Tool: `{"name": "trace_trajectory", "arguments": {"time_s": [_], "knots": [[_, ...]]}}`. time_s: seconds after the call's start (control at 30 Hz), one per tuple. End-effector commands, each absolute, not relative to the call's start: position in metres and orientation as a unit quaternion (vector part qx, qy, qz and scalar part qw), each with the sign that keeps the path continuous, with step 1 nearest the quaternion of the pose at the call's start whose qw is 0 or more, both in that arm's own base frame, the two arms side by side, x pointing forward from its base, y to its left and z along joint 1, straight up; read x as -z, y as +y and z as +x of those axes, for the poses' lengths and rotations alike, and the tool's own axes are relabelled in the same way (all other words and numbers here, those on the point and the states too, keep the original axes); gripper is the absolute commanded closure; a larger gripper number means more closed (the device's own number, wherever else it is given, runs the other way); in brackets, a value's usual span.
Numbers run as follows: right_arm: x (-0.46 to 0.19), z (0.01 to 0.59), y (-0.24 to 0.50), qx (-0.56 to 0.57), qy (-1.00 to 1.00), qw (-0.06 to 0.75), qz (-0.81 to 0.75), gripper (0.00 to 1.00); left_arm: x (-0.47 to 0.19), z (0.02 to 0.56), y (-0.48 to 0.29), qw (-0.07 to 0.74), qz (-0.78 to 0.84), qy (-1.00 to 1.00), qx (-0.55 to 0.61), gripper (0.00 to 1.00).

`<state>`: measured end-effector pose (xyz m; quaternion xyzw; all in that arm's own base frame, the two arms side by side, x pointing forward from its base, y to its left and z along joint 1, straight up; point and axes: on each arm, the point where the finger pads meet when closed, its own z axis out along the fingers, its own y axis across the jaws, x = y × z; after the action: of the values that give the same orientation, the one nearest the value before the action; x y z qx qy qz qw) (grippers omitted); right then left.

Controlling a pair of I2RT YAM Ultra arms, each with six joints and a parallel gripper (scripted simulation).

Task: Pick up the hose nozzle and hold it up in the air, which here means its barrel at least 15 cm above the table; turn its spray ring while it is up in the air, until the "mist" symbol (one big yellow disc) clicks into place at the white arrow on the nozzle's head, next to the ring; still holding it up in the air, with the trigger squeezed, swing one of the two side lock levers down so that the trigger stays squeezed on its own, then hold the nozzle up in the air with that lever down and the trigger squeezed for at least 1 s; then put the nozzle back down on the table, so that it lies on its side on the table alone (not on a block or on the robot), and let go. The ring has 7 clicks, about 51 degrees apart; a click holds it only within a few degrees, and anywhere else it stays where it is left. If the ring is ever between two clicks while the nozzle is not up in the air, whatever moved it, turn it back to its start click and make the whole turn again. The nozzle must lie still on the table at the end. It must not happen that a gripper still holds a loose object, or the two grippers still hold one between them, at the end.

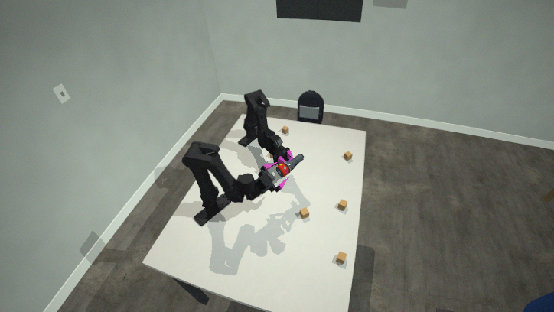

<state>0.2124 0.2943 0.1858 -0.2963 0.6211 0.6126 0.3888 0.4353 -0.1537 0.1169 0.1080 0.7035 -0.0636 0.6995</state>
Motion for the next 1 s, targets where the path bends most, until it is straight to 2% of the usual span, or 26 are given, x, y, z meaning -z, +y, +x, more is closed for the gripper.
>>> {"name": "trace_trajectory", "arguments": {"time_s": [0.0, 0.23, 0.27, 0.7, 0.8, 0.83, 0.97], "knots": [[-0.194, 0.219, 0.305, -0.609, 0.614, 0.402, -0.3, 0.12, -0.177, 0.443, -0.159, 0.764, 0.085, 0.634, 0.083, 0.65], [-0.207, 0.219, 0.306, -0.61, 0.595, 0.423, -0.307, 0.12, -0.177, 0.443, -0.159, 0.764, 0.085, 0.634, 0.083, 0.65], [-0.203, 0.22, 0.306, -0.609, 0.601, 0.418, -0.304, 1.0, -0.177, 0.443, -0.159, 0.764, 0.085, 0.634, 0.083, 0.65], [-0.209, 0.22, 0.307, -0.611, 0.593, 0.425, -0.308, 1.0, -0.177, 0.443, -0.16, 0.764, 0.086, 0.634, 0.084, 0.65], [-0.209, 0.22, 0.307, -0.622, 0.603, 0.406, -0.29, 1.0, -0.177, 0.443, -0.16, 0.764, 0.086, 0.634, 0.084, 0.65], [-0.204, 0.221, 0.305, -0.66, 0.636, 0.334, -0.221, 1.0, -0.177, 0.443, -0.16, 0.764, 0.086, 0.634, 0.084, 0.65], [-0.203, 0.224, 0.304, -0.689, 0.655, 0.269, -0.154, 1.0, -0.176, 0.443, -0.161, 0.763, 0.089, 0.634, 0.085, 0.65]]}}
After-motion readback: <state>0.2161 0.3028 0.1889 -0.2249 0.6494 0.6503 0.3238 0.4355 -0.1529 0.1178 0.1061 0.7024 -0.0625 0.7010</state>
